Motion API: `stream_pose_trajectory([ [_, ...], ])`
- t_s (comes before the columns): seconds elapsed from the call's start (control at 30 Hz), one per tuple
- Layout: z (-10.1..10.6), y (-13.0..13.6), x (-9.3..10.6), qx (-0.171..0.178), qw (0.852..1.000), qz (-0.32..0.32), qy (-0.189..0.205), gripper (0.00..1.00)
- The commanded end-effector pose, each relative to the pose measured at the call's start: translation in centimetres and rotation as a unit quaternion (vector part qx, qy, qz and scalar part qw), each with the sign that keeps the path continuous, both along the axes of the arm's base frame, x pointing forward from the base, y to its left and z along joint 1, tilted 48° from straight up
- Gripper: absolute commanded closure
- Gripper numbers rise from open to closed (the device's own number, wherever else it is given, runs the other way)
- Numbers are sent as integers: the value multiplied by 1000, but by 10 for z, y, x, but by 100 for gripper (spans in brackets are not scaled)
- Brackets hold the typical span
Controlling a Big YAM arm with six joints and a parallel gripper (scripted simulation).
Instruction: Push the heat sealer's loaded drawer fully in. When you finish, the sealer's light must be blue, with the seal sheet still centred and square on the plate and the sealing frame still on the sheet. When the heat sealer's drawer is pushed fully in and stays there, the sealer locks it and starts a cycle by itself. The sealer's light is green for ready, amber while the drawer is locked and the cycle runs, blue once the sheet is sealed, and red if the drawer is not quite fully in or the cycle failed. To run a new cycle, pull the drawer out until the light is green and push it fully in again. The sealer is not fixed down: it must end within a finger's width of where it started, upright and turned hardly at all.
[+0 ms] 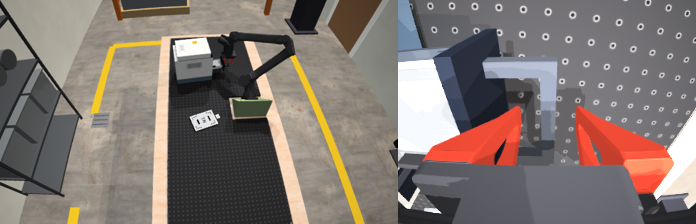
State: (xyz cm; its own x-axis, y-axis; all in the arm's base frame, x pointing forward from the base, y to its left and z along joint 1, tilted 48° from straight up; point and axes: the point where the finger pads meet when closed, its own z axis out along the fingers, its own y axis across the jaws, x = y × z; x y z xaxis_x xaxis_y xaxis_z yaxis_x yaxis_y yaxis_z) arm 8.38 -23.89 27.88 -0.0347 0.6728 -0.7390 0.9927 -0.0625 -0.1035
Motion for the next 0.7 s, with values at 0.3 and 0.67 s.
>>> stream_pose_trajectory([
  [0.3,27,4,5,-13,1000,-1,-17,55],
  [0.67,39,18,6,-13,1000,-1,-19,55],
])
